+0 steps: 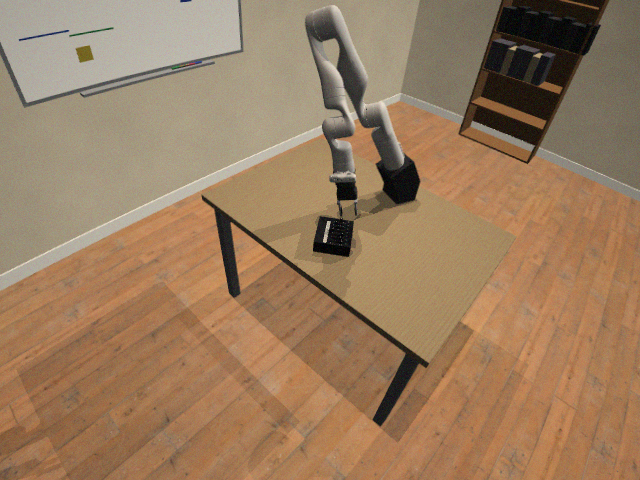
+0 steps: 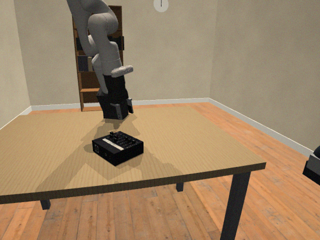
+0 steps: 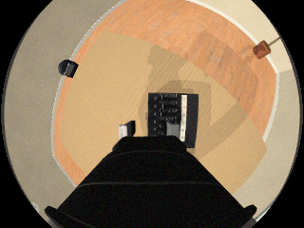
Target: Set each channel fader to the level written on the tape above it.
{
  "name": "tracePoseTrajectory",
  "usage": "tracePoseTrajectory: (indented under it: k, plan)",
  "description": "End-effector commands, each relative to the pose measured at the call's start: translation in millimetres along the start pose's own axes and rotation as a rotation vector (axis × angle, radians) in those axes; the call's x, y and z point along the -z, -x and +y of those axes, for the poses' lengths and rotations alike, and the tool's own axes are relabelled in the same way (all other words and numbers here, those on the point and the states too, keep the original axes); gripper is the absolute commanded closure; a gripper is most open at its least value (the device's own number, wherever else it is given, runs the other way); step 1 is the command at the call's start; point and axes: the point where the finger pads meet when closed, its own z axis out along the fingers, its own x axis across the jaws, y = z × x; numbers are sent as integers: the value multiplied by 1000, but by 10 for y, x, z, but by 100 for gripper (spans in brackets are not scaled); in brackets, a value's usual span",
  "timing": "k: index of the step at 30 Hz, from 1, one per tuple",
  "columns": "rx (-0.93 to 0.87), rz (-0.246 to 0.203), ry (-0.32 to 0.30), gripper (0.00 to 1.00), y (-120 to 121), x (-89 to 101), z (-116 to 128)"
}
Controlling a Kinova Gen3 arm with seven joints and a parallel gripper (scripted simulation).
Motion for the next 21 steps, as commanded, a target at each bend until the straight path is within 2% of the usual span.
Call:
tracePoseTrajectory:
  k: [1, 10, 12, 21]
  plan:
    - [-117, -19, 8, 0, 18, -68, 5]
    - [-647, -101, 22, 0, 73, -223, -49]
    - [-647, -101, 22, 0, 73, -223, -49]
    - [-1114, -154, 47, 0, 73, -360, -81]
